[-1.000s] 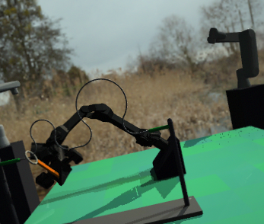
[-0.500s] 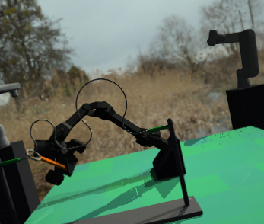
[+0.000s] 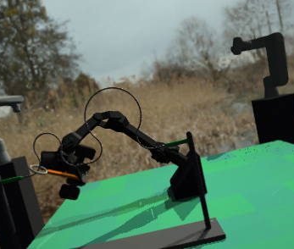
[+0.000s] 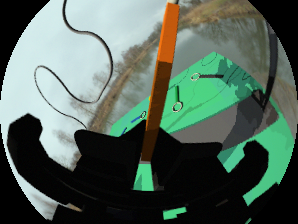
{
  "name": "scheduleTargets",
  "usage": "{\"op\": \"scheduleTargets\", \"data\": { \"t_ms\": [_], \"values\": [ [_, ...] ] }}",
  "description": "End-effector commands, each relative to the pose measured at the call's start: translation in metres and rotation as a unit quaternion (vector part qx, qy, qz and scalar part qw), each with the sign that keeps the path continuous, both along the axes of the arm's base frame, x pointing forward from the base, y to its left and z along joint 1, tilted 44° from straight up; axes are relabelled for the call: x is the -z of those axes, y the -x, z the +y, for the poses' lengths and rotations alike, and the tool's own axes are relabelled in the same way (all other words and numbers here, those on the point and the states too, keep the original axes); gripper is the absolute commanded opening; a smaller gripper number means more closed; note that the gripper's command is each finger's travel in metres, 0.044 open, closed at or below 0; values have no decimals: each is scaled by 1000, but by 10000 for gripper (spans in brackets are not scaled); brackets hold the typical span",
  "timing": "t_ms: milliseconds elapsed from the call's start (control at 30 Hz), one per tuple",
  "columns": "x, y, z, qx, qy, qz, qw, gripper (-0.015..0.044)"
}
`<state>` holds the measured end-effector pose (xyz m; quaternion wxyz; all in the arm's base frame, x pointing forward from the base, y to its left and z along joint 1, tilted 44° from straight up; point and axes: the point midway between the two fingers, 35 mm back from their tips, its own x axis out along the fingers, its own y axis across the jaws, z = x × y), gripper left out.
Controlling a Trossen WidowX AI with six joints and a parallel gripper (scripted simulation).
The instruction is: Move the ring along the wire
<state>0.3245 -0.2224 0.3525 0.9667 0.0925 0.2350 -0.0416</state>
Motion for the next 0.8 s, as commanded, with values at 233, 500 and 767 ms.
{"op": "scheduleTargets", "data": {
  "t_ms": [233,500,767],
  "values": [
    [-7,-4,31,-8,-89,-15,996,-150],
    [-14,-6,47,-9,-145,-24,989,-150],
    [-21,-8,60,-10,-190,-31,981,-150]
  ]
}}
